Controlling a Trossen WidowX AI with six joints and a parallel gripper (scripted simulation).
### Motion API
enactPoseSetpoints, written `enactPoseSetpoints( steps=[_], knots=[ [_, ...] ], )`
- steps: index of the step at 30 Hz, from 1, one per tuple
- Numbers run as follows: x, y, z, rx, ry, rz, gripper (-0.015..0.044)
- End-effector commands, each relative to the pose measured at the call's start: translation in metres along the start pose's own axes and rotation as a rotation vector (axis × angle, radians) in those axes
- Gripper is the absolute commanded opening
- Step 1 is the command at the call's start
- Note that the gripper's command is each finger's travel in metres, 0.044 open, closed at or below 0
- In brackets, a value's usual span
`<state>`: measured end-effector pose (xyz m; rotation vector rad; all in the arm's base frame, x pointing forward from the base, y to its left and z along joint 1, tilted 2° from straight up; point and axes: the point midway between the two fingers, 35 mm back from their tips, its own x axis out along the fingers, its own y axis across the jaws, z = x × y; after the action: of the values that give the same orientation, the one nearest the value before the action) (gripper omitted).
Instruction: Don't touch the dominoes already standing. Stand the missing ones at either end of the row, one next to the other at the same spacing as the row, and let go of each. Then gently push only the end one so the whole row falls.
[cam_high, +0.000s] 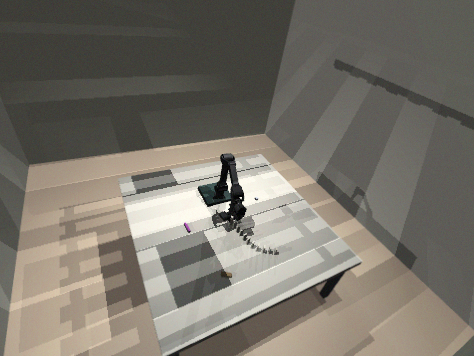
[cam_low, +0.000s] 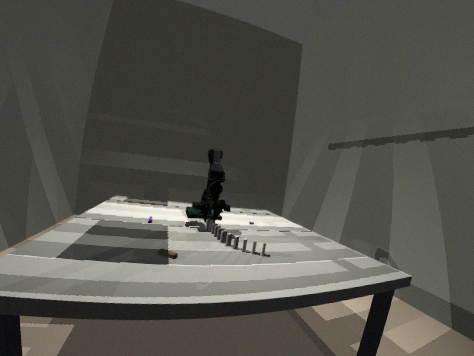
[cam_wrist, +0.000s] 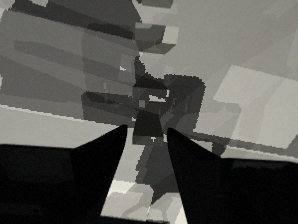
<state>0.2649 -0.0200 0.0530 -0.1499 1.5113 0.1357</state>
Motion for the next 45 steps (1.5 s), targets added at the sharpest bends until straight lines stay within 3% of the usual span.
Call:
enactPoseSetpoints(
  steps=[1, 7, 11, 20, 26, 29, 42, 45],
  knots=[
    [0.001, 0.001, 0.0, 0.004, 0.0, 0.005, 0.0291],
    [0.001, 0.001, 0.0, 0.004, 0.0, 0.005, 0.044],
    [-0.008, 0.0, 0.003, 0.004, -0.001, 0.005, 0.044],
    [-0.128, -0.001, 0.001, 0.0, 0.0, 0.0, 0.044],
    [-0.131, -0.001, 0.0, 0.0, 0.0, 0.0, 0.044],
    [-0.125, -0.001, -0.003, 0.143, 0.0, 0.0, 0.0361],
    [-0.073, -0.001, -0.034, 1.432, 0.005, 0.001, 0.002],
    [-0.067, -0.001, -0.038, 1.575, 0.006, 0.001, 0.0]
  ],
)
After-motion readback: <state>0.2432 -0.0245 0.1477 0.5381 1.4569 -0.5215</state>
